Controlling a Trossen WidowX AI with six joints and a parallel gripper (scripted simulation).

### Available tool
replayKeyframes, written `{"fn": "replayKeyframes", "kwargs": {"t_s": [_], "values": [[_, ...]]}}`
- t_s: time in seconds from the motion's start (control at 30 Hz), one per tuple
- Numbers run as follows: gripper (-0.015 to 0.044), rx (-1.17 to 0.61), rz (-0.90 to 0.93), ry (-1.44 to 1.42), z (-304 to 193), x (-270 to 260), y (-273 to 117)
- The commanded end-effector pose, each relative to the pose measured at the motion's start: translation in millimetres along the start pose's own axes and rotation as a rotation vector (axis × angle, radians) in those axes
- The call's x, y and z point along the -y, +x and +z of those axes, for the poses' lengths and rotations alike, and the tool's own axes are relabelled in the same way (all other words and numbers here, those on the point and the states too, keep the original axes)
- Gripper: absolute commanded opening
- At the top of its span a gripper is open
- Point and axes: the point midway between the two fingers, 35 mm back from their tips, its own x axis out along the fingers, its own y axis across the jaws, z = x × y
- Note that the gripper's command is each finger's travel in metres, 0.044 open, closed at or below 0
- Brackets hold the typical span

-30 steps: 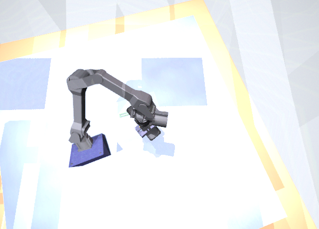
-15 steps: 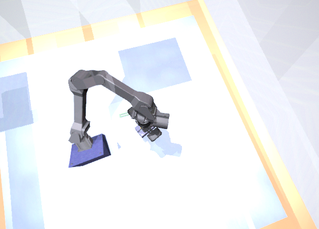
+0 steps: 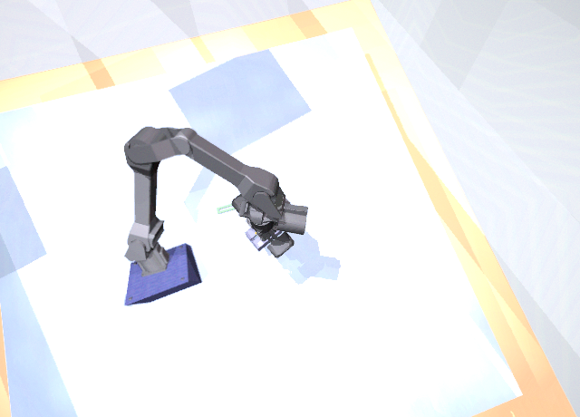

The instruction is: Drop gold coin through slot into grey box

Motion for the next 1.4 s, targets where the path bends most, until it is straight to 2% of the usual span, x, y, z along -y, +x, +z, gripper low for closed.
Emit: {"fn": "replayKeyframes", "kwargs": {"t_s": [0.0, 0.93, 1.13, 1.37], "values": [[0.0, 0.001, 0.002, 0.009, -1, 0, 3], [0.0, 0.001, 0.003, 0.009, 0, -1, 17], [0.0158, -0.003, -0.002, 0.002, 0, 0, 14], [0.0161, -0.003, -0.002, 0.002, 0, 0, 14]]}}
